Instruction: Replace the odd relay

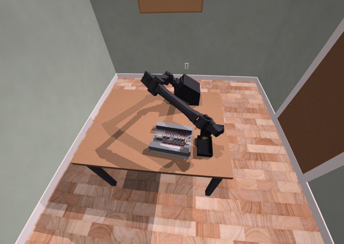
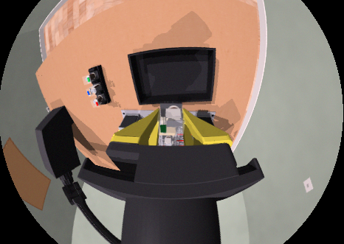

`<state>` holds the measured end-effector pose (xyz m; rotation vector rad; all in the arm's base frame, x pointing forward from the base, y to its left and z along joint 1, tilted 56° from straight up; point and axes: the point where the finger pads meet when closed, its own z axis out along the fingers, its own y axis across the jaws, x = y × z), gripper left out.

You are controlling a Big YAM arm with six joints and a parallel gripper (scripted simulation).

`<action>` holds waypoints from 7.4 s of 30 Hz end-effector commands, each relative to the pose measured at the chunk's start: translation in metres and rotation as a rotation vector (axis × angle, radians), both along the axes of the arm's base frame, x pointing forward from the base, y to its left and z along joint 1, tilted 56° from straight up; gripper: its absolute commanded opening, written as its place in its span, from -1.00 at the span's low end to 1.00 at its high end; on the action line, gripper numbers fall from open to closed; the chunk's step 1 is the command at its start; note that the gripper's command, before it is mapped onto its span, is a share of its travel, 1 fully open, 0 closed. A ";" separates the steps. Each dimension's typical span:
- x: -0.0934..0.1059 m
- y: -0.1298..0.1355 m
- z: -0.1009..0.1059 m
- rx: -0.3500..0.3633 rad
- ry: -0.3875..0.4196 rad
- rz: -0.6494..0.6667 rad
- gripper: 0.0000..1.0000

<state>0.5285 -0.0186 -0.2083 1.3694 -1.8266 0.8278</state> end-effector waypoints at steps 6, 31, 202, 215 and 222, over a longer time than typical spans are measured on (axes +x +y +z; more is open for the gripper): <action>0.019 0.035 -0.009 0.008 -0.041 0.030 -1.00; 0.018 0.037 -0.015 0.007 -0.034 0.034 -1.00; 0.007 -0.086 -0.060 0.006 -0.049 -0.004 -1.00; 0.009 -0.086 -0.059 0.006 -0.053 -0.007 -1.00; 0.009 -0.086 -0.059 0.005 -0.053 -0.007 -1.00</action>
